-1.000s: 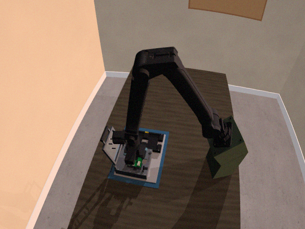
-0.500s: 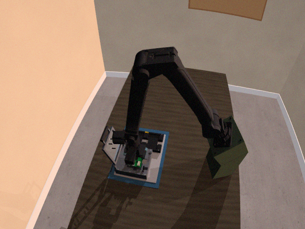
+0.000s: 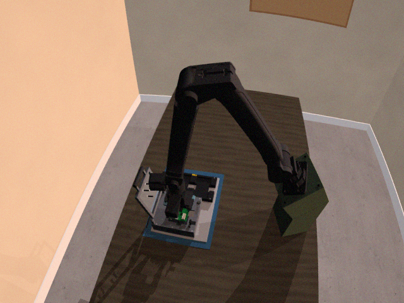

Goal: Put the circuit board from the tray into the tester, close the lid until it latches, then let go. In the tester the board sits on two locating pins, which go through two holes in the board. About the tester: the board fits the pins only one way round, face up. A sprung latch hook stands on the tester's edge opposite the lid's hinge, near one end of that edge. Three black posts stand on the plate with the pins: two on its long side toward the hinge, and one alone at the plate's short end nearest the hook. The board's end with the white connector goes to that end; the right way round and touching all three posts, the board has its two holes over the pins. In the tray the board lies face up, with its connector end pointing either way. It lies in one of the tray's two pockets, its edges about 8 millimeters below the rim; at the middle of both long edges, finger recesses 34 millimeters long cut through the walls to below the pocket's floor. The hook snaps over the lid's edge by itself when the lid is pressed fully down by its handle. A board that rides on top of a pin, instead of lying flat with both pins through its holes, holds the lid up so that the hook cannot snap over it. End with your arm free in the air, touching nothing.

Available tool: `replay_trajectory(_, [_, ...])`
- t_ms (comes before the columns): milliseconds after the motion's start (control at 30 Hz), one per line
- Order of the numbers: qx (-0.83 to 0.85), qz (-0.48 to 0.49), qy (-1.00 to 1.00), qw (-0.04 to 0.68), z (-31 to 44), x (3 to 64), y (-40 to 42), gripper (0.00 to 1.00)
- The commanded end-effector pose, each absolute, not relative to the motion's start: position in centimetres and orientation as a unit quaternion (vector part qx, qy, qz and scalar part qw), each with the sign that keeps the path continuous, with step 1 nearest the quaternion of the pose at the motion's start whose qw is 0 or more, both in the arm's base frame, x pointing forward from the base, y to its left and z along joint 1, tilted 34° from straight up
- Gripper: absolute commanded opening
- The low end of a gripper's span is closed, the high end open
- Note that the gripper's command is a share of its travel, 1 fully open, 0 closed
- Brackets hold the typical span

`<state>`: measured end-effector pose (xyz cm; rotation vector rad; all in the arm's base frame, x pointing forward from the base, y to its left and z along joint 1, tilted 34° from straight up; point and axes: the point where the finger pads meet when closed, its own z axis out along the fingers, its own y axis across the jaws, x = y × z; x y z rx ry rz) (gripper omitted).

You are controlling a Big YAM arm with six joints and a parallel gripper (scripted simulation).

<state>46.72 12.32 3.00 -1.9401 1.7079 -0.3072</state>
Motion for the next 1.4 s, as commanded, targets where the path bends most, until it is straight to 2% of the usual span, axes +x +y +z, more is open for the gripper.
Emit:
replay_trajectory(0, [-0.717, -0.117, 0.631, 0.273, 3.25, 47.61, 12.85, 0.72])
replay_trajectory(1367, [-0.717, -0.118, 0.630, 0.274, 3.24, 47.79, 12.88, 0.72])
